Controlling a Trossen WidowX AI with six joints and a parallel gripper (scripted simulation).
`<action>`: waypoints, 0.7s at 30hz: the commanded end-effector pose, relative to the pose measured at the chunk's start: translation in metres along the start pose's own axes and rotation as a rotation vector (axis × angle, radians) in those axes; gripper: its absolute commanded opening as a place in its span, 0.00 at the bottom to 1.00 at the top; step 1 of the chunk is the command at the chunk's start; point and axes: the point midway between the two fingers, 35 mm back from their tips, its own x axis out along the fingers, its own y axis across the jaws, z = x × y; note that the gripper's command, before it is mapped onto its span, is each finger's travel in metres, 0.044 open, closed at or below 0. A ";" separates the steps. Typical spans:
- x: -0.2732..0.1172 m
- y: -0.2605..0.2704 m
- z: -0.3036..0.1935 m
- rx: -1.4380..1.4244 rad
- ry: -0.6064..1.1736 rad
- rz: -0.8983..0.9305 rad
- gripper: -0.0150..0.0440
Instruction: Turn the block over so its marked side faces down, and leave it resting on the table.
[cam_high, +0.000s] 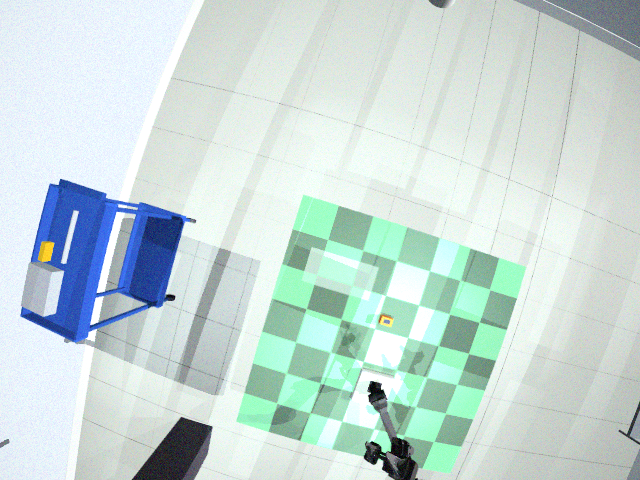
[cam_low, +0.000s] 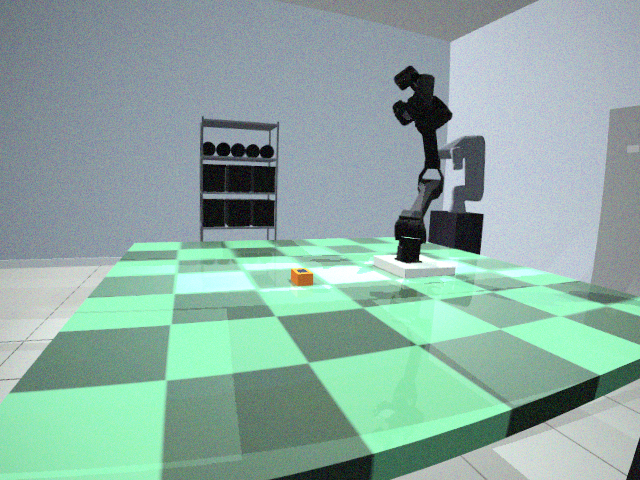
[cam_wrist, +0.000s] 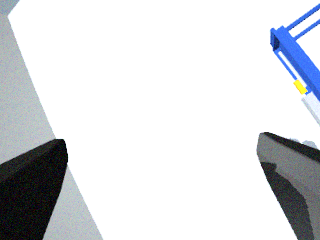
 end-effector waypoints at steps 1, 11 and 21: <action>0.001 0.000 0.001 -0.003 -0.004 -0.001 0.98; 0.082 -0.004 0.082 -0.256 -0.307 -0.165 1.00; 0.130 -0.018 0.205 -0.666 -0.570 -0.565 1.00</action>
